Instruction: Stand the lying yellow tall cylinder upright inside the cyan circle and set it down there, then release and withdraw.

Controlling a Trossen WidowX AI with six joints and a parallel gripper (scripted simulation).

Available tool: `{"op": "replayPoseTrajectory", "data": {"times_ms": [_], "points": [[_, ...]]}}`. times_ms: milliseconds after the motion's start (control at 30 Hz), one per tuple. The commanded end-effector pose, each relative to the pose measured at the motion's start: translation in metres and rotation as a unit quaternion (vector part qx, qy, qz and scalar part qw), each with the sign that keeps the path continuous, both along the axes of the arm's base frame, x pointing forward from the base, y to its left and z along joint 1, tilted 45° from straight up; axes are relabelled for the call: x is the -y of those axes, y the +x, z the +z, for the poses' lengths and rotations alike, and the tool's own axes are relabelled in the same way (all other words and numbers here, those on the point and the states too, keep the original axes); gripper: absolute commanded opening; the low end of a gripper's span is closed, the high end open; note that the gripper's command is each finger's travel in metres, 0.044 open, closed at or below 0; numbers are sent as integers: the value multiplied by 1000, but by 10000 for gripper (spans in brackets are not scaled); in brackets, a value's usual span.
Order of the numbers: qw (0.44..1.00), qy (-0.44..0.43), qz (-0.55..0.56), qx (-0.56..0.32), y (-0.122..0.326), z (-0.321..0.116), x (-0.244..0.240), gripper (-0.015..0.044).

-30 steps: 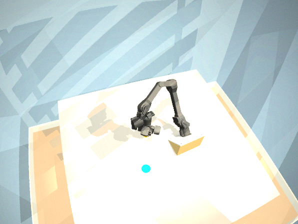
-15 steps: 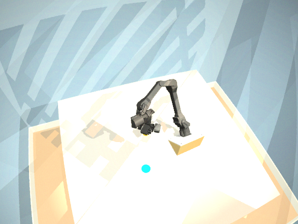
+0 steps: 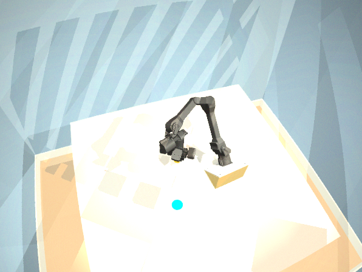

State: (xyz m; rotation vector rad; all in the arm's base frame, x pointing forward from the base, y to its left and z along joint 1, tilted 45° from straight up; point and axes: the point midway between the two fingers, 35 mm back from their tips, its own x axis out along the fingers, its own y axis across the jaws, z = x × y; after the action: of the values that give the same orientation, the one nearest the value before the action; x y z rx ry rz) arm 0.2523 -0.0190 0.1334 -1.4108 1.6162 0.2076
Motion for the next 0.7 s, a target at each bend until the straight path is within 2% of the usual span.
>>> {"op": "replayPoseTrajectory", "data": {"times_ms": [0, 667], "points": [[1000, 1, 1, -1, 0, 4, -5, 105], [1000, -7, 7, -12, -6, 24, -21, 105]]}}
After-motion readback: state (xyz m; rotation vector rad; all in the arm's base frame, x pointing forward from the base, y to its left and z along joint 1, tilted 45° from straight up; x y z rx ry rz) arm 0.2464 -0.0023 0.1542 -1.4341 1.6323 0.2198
